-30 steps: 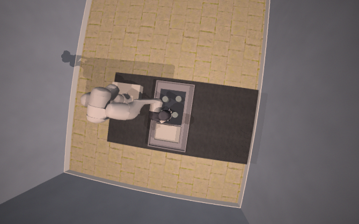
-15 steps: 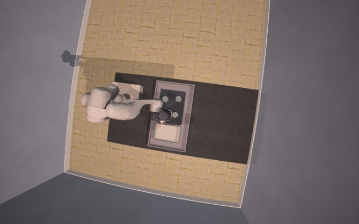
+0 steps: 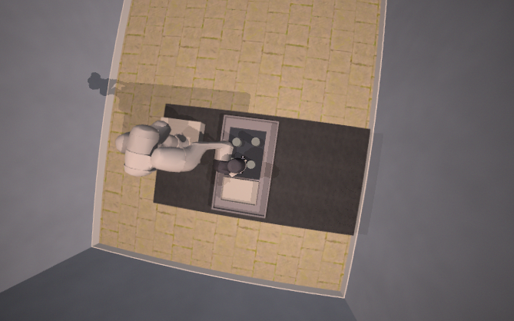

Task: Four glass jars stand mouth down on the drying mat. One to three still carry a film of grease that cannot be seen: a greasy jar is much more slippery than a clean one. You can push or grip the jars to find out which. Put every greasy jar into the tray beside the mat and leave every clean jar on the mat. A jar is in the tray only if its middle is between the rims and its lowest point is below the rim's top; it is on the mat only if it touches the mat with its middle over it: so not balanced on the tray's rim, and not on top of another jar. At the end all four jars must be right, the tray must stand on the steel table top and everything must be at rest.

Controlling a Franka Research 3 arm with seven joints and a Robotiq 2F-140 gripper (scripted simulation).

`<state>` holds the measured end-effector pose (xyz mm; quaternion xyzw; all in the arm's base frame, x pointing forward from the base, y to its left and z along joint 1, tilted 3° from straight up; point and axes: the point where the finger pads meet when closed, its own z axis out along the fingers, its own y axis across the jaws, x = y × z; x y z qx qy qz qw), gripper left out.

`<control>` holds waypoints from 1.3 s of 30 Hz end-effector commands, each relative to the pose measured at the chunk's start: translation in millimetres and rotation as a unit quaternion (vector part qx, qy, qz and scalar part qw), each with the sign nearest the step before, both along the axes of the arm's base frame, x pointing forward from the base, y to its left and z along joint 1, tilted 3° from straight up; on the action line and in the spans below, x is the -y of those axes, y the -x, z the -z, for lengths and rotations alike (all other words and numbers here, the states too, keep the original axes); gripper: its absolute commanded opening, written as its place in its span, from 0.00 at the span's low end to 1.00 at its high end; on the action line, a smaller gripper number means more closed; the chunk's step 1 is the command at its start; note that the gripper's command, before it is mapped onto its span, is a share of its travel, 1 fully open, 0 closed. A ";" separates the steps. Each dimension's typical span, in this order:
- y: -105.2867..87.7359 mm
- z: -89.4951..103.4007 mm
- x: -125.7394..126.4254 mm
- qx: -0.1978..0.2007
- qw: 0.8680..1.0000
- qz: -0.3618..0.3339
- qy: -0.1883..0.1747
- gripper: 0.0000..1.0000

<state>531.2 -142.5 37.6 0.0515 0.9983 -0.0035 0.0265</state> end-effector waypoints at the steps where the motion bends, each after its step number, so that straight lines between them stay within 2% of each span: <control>1: 2.3 1.6 -2.8 -0.002 1.000 0.002 -0.002 0.00; 3: 2.3 1.6 -2.8 -0.002 1.000 0.002 -0.002 0.00; 13: 26.0 10.4 -5.3 -0.002 1.000 0.002 -0.002 0.00; 39: 26.0 10.4 -5.3 -0.002 1.000 0.002 -0.002 0.00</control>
